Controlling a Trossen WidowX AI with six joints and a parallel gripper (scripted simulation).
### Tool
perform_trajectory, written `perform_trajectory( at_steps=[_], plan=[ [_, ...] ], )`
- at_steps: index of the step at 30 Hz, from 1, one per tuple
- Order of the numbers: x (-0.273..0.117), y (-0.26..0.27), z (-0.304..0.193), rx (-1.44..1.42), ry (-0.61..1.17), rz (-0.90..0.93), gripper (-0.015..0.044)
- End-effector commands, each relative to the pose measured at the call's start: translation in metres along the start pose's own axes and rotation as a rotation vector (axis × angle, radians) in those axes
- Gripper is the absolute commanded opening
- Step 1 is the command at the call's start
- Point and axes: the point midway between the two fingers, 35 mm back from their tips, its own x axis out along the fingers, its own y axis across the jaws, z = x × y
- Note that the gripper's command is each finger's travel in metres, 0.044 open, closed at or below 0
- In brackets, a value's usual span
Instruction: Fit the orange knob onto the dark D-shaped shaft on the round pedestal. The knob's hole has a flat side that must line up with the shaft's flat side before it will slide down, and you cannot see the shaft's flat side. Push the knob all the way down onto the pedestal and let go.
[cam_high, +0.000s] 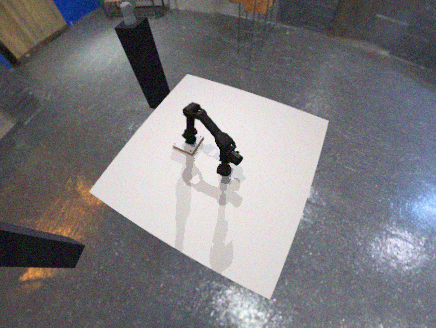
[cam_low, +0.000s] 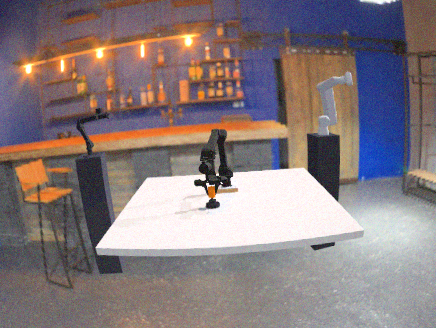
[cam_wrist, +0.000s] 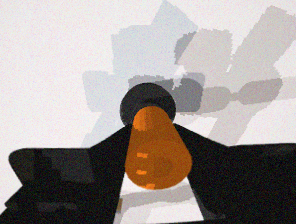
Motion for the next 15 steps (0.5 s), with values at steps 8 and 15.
perform_trajectory(
  at_steps=[8, 15],
  plan=[
    [-0.0027, 0.0002, 0.0011, -0.005, -0.008, 0.002, 0.0000],
    [-0.0048, 0.0013, -0.0006, -0.091, -0.008, 0.002, 0.0000]
  ],
)
